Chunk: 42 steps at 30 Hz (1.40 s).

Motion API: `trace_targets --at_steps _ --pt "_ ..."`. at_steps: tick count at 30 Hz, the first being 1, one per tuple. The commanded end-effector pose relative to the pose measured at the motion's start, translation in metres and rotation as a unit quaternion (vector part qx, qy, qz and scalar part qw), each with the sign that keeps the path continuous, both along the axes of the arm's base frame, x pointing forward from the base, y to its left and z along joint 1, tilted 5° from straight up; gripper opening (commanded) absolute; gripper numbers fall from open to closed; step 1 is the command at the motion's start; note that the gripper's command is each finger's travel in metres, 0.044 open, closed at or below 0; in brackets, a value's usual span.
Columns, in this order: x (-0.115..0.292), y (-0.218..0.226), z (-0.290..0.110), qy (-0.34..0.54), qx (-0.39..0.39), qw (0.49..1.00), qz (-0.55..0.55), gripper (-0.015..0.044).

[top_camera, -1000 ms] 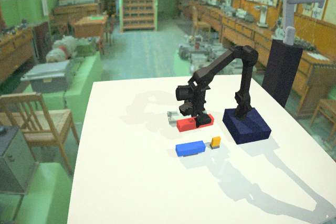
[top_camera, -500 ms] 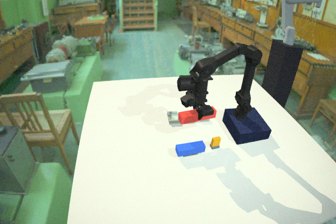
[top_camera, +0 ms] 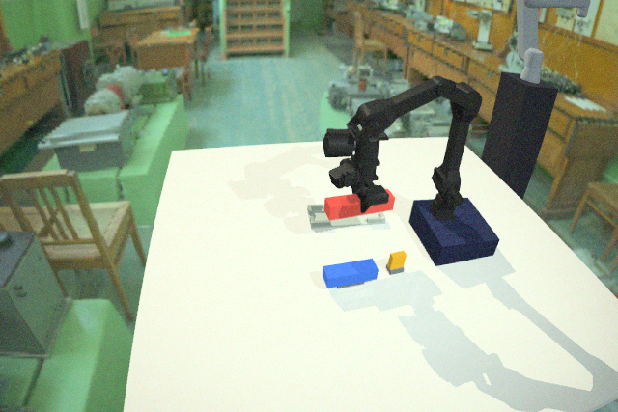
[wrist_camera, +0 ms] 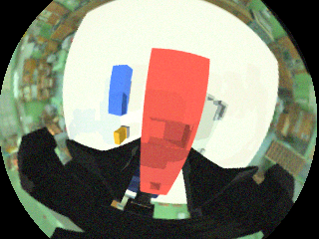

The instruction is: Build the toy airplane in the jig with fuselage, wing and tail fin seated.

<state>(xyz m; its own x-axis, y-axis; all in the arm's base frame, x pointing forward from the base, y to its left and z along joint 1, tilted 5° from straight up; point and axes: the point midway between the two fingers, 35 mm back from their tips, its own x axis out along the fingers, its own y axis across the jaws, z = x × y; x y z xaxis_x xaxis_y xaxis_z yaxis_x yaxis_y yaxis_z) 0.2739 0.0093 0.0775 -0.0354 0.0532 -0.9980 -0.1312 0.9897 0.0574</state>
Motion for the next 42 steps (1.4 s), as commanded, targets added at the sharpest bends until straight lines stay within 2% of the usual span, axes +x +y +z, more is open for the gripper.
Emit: trace_targets --at_steps 1,42 --pt "0.001 -0.01 -0.005 0.002 -0.001 1.0 -0.008 0.0" --pt "-0.013 -0.127 -0.063 0.006 -0.01 0.995 -0.102 0.0"
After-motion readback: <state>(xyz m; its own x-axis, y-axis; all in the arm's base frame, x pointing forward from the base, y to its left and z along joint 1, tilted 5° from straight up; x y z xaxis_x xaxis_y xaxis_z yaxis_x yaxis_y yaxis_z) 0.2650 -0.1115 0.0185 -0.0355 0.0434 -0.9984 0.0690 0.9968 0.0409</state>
